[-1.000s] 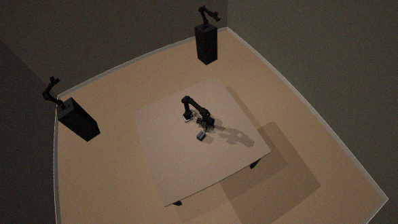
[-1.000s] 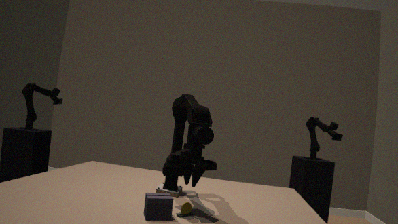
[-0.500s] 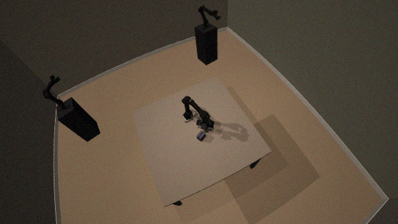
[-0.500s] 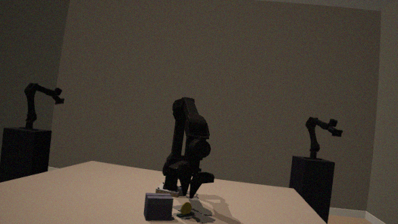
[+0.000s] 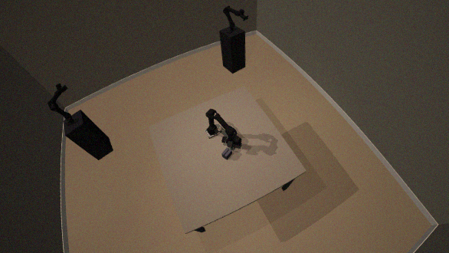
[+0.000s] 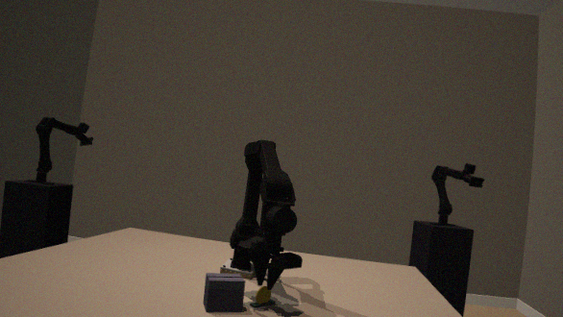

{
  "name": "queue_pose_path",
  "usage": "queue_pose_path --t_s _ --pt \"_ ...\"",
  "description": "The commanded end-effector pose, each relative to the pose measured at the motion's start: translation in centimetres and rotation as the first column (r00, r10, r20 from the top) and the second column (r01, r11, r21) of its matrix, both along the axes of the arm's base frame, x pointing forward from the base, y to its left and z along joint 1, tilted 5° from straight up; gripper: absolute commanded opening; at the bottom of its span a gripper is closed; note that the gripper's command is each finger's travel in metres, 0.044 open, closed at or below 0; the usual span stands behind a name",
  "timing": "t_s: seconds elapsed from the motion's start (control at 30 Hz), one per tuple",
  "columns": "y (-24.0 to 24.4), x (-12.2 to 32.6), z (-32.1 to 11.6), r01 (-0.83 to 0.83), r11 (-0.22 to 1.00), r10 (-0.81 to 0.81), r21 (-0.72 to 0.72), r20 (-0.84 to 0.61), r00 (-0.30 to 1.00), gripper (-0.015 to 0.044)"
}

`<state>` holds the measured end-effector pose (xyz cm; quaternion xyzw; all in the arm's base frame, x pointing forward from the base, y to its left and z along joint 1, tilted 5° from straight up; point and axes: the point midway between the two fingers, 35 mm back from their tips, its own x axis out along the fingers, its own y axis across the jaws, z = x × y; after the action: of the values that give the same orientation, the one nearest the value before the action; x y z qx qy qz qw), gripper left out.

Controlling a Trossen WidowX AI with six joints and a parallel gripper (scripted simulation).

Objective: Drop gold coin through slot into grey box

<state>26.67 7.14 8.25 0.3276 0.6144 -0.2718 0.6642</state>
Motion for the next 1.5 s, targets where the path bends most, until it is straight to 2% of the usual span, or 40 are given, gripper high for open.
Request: queue_pose_path --t_s 0.0,0.67,0.87,1.47 --pt "0.1 0.0 -0.7 -0.004 1.0 0.004 0.002 -0.004 1.0 0.0161" --pt "0.1 0.1 -3.6 -0.004 1.0 0.004 0.002 -0.005 1.0 0.0161" --pt "0.1 0.1 -3.6 -0.004 1.0 0.004 0.002 -0.005 1.0 0.0003" --pt "0.0 0.5 -2.2 0.024 1.0 -0.024 0.001 0.013 1.0 0.0"
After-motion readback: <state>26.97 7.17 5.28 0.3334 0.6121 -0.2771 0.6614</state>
